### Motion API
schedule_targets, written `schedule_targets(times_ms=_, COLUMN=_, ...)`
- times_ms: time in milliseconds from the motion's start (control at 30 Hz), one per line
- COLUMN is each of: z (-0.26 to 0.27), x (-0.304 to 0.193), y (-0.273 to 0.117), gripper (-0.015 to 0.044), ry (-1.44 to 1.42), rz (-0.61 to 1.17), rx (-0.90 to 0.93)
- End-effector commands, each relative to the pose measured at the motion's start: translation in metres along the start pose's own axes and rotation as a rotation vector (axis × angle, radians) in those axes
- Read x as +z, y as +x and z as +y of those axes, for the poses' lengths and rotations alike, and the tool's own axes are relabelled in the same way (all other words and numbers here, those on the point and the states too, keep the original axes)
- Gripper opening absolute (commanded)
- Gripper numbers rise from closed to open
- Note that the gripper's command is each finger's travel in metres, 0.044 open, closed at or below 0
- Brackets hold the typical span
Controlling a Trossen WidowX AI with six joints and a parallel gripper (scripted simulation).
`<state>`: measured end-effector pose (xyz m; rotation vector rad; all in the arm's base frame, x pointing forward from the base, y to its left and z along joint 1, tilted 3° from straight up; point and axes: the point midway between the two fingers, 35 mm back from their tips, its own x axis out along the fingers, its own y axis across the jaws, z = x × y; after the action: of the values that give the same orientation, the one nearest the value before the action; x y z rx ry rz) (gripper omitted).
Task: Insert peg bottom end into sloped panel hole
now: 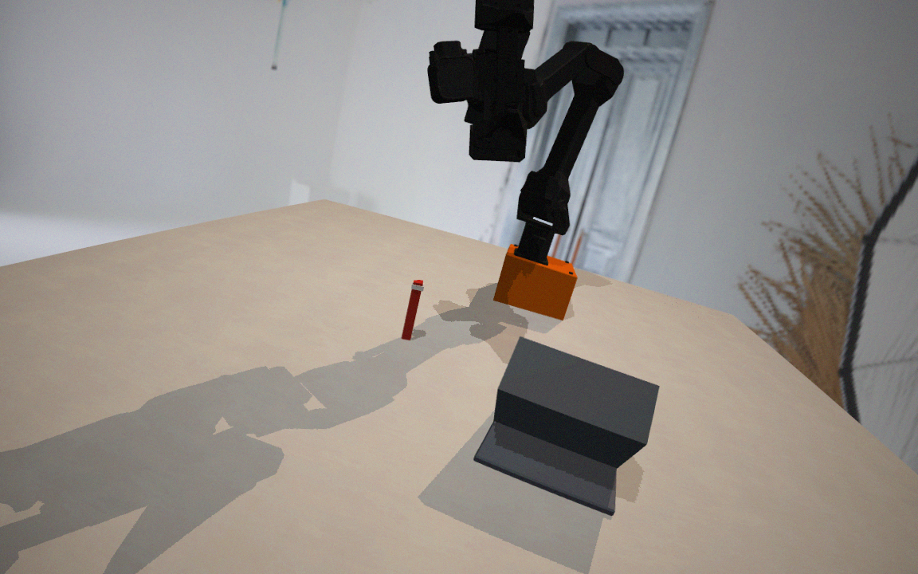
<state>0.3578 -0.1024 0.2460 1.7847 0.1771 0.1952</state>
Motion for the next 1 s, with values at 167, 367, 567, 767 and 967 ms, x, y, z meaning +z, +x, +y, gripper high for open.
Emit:
schedule_targets(times_ms=167, z=-0.015, x=0.021, y=0.011, gripper=0.0440, ry=-0.132, rz=-0.077, rx=-0.092)
schedule_targets(times_ms=367, z=-0.028, x=0.034, y=0.016, gripper=0.0440, ry=-0.218, rz=-0.114, rx=-0.170)
schedule_targets(times_ms=567, z=-0.042, x=0.045, y=0.019, gripper=0.0440, ry=-0.307, rz=-0.140, rx=-0.258)
schedule_targets(times_ms=767, z=-0.057, x=0.055, y=0.020, gripper=0.0440, ry=-0.397, rz=-0.152, rx=-0.353)
schedule_targets(times_ms=967, z=-0.072, x=0.063, y=0.020, gripper=0.0440, ry=-0.488, rz=-0.148, rx=-0.455)
